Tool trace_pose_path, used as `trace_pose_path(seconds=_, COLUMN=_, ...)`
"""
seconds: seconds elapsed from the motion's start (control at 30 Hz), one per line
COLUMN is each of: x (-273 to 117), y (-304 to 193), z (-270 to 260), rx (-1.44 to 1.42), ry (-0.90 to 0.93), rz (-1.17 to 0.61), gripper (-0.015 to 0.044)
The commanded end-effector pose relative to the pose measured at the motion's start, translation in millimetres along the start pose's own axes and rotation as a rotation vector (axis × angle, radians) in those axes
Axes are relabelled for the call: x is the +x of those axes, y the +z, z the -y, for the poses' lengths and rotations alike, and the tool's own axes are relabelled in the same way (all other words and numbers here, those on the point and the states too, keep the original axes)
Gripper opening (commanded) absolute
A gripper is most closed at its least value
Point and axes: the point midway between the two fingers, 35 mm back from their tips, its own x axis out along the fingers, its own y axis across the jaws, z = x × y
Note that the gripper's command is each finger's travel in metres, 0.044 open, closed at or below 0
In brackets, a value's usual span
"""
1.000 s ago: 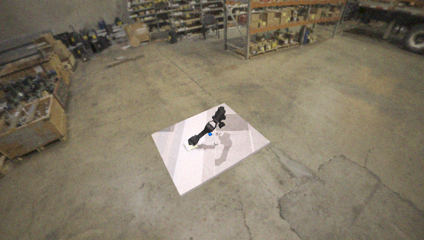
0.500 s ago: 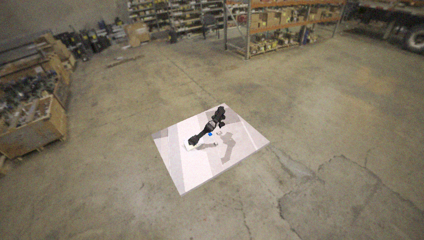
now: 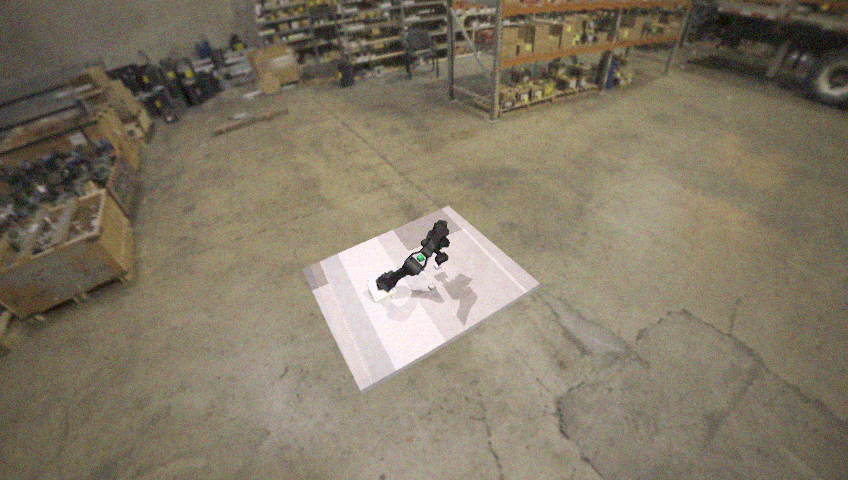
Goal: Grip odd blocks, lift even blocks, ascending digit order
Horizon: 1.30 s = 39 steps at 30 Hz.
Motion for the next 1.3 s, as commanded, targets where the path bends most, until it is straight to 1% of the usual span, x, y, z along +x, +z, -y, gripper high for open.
trace_pose_path(seconds=0.0, x=3.2, y=-37.9, z=29.2, rx=-0.009, ry=-0.007, rz=-0.005, gripper=0.04)
trace_pose_path(seconds=0.1, x=7.1, y=-62.3, z=44.2, rx=-0.01, ry=-0.008, rz=-0.006, gripper=0.04)
trace_pose_path(seconds=0.3, x=9.6, y=-63.7, z=45.0, rx=-0.01, ry=-0.008, rz=-0.006, gripper=0.04)
trace_pose_path(seconds=0.37, x=27.1, y=-61.8, z=44.4, rx=-0.01, ry=-0.004, rz=-0.005, gripper=0.04)
trace_pose_path(seconds=0.47, x=69.2, y=-62.0, z=45.3, rx=-0.009, ry=-0.006, rz=-0.004, gripper=0.04)
trace_pose_path(seconds=0.53, x=85.9, y=-64.1, z=46.6, rx=-0.008, ry=-0.011, rz=-0.005, gripper=0.04)
trace_pose_path(seconds=0.73, x=89.0, y=-64.5, z=46.8, rx=-0.008, ry=-0.011, rz=-0.005, gripper=0.04)
trace_pose_path(seconds=1.27, x=113.3, y=-64.3, z=47.1, rx=-0.006, ry=-0.011, rz=-0.005, gripper=0.04)
